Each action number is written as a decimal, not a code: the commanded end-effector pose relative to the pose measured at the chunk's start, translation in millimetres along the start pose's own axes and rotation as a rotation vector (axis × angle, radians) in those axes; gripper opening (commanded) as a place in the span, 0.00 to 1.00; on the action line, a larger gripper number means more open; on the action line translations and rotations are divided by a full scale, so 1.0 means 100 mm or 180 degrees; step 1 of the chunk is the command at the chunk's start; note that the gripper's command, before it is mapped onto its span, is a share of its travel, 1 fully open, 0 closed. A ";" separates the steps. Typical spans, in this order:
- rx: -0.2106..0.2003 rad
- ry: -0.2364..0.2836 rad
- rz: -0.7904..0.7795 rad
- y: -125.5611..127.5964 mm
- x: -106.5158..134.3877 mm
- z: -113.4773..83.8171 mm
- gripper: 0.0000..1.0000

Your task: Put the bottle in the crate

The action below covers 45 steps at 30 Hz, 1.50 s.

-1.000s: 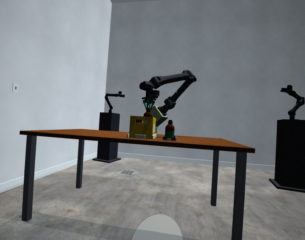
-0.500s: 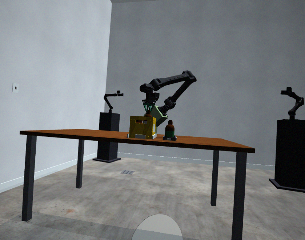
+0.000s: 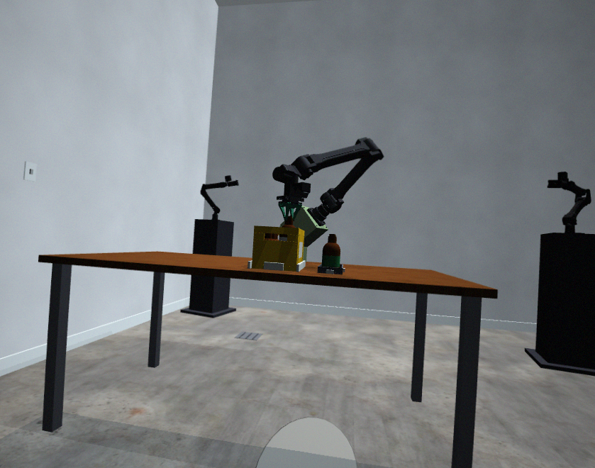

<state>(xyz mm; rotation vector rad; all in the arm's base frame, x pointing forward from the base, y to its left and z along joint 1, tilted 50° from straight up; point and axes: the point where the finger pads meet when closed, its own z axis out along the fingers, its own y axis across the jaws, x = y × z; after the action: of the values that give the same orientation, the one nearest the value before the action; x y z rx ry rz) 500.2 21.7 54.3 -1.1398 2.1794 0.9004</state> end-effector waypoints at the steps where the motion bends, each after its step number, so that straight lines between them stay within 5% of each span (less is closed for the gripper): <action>1: 0.0047 -0.0018 -0.0029 -0.04 -0.08 -0.01 0.00; 45: 0.0080 -0.0032 -0.0011 -0.07 -0.07 -0.06 0.00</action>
<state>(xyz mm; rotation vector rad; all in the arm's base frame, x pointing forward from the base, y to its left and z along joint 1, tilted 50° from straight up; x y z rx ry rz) 500.6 23.5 53.3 -1.1367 2.1820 0.9021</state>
